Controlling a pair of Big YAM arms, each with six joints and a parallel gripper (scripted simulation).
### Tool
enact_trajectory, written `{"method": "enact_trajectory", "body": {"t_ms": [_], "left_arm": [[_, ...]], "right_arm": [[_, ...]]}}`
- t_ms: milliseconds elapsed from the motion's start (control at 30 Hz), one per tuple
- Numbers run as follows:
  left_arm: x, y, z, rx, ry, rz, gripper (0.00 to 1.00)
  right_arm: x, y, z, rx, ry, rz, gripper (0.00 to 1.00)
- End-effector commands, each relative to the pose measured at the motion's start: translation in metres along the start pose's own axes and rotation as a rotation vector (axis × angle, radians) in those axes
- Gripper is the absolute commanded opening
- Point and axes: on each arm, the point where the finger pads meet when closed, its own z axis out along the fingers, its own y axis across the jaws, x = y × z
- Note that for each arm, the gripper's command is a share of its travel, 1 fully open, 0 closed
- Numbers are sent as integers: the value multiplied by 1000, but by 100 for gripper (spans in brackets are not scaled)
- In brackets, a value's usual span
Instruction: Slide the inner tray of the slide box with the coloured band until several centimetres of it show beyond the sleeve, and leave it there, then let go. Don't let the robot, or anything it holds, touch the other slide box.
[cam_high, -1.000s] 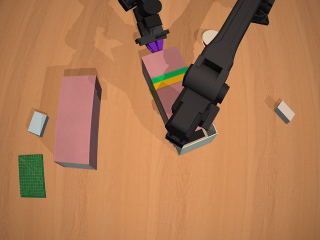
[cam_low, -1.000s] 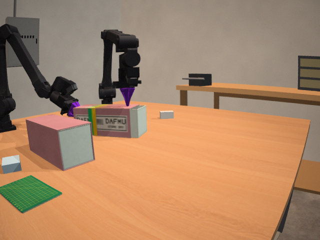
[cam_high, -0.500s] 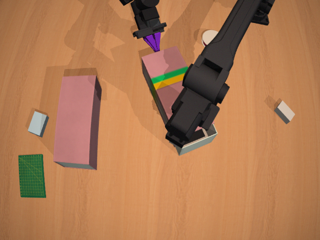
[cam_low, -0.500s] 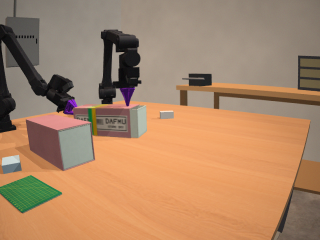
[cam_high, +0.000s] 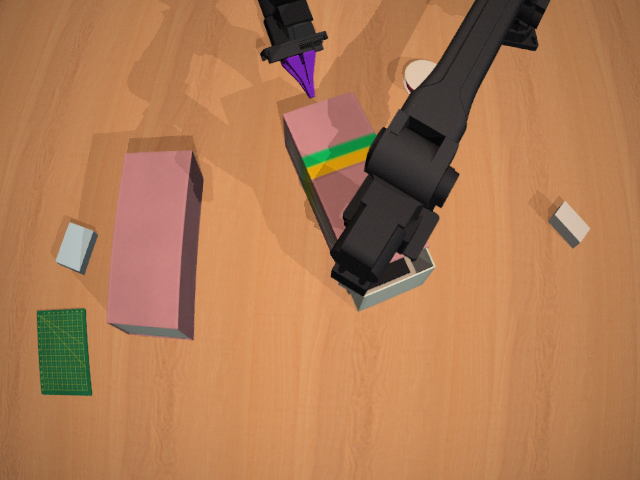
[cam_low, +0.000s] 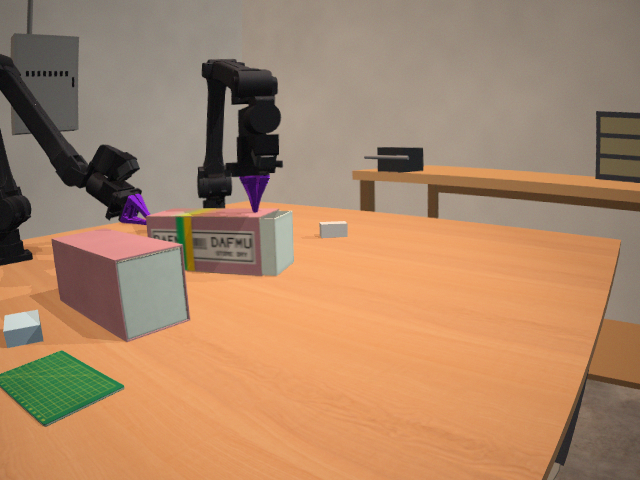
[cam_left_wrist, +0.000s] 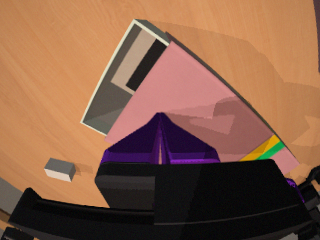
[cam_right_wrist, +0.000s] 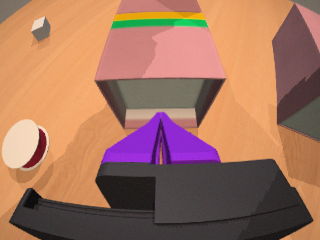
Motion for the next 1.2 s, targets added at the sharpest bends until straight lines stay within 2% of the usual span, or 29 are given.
{"method": "enact_trajectory", "body": {"t_ms": [0, 33, 100, 133, 167, 1167], "left_arm": [[12, -2, 57, 8, 123, 1, 0], [12, -2, 57, 8, 123, 1, 0], [12, -2, 57, 8, 123, 1, 0], [12, -2, 57, 8, 123, 1, 0], [12, -2, 57, 8, 123, 1, 0], [12, -3, 57, 8, 123, 1, 0]], "right_arm": [[-10, 5, -8, -9, -18, 15, 0], [-10, 5, -10, -9, -18, 15, 0], [-27, 3, 0, -2, -50, 26, 0], [-27, 2, 2, -1, -55, 25, 0], [-13, -1, 0, 5, -22, 19, 0], [-15, 2, -5, -5, -27, 17, 0]]}}
